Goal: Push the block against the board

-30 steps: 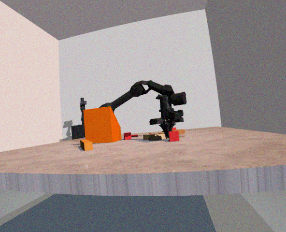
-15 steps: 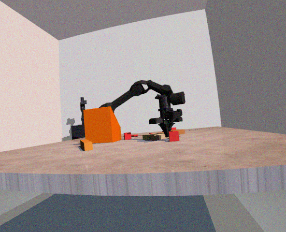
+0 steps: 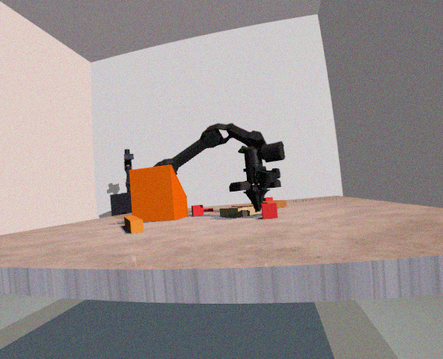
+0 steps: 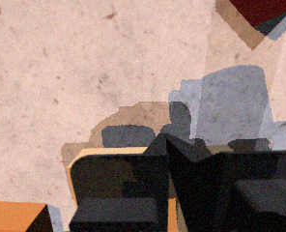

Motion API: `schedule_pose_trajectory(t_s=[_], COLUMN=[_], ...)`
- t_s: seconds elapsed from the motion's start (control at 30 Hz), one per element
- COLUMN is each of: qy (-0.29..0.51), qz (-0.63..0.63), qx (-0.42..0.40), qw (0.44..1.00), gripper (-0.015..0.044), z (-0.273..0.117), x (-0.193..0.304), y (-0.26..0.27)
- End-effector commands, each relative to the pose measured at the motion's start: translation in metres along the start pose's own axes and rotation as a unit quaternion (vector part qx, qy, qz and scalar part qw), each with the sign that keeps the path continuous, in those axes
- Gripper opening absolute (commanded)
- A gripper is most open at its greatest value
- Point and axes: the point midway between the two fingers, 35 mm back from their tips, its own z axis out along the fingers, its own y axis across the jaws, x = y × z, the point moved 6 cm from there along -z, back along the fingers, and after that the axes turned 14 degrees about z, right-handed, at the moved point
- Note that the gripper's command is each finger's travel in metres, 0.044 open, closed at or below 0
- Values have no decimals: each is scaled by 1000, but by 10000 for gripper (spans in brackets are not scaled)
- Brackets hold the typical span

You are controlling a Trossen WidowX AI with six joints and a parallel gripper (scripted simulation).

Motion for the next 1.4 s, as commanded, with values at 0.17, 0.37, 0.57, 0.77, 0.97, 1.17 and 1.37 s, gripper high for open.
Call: schedule_pose_trajectory(t_s=[0.17, 0.37, 0.57, 0.77, 0.97, 1.17, 1.37], qy=[5, 5, 6, 6, 6, 6, 6], qz=[3, 3, 3, 3, 3, 3, 3], qx=[1, 1, 1, 1, 1, 1, 1], qw=[1000, 1000, 1000, 1000, 1000, 1000, 1000], gripper=[0, 0, 0, 0, 0, 0, 0], z=[2, 2, 2, 2, 2, 2, 2], x=[10, 15, 19, 23, 28, 32, 37], y=[0, -1, -2, -3, -5, -6, -7])
